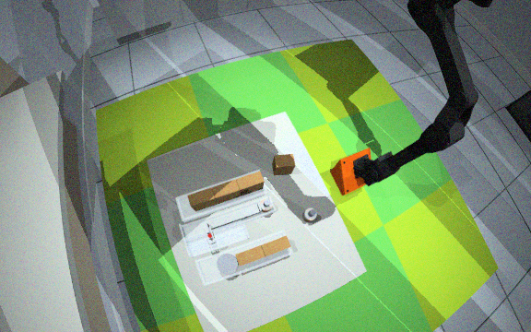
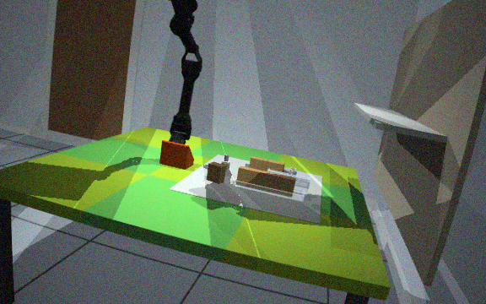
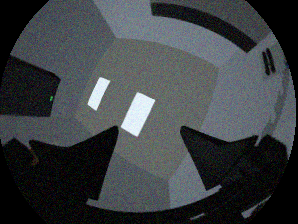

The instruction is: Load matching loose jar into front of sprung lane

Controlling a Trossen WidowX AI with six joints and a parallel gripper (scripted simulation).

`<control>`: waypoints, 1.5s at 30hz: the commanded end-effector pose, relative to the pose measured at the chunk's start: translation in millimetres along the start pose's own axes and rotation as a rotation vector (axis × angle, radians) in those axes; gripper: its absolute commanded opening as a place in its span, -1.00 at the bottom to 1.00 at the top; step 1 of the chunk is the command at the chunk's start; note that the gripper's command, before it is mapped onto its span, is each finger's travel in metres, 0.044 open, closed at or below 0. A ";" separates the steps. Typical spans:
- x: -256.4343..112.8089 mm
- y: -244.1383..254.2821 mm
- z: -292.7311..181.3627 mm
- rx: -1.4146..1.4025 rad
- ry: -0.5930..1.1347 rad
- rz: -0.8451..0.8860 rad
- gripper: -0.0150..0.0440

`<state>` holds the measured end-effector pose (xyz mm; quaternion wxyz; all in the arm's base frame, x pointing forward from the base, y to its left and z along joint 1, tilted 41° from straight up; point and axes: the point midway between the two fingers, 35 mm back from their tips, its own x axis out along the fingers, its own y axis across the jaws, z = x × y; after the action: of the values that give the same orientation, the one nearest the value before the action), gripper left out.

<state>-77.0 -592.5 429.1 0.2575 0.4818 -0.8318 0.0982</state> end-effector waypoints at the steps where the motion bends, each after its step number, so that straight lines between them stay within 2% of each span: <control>1: -0.9 -2.6 0.4 -0.010 -0.005 -0.008 0.95; 6: -31.6 -67.8 10.6 -0.274 -0.097 -0.233 1.00; 12: -95.8 -147.5 20.8 -0.622 -0.124 -0.586 1.00; 17: -165.2 -199.7 24.8 -0.881 -0.054 -0.898 1.00; 22: -245.9 -235.2 24.5 -1.108 0.102 -1.214 1.00; 27: -333.8 -251.0 20.1 -1.292 0.346 -1.520 1.00; 33: -438.8 -247.1 10.2 -1.407 0.746 -1.844 1.00; 40: -549.7 -214.3 -5.6 -1.368 1.321 -2.120 1.00; 45: -621.4 -169.4 -18.6 -1.202 1.818 -2.240 1.00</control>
<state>328.9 -243.8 114.5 0.7360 0.4751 0.3887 -0.2855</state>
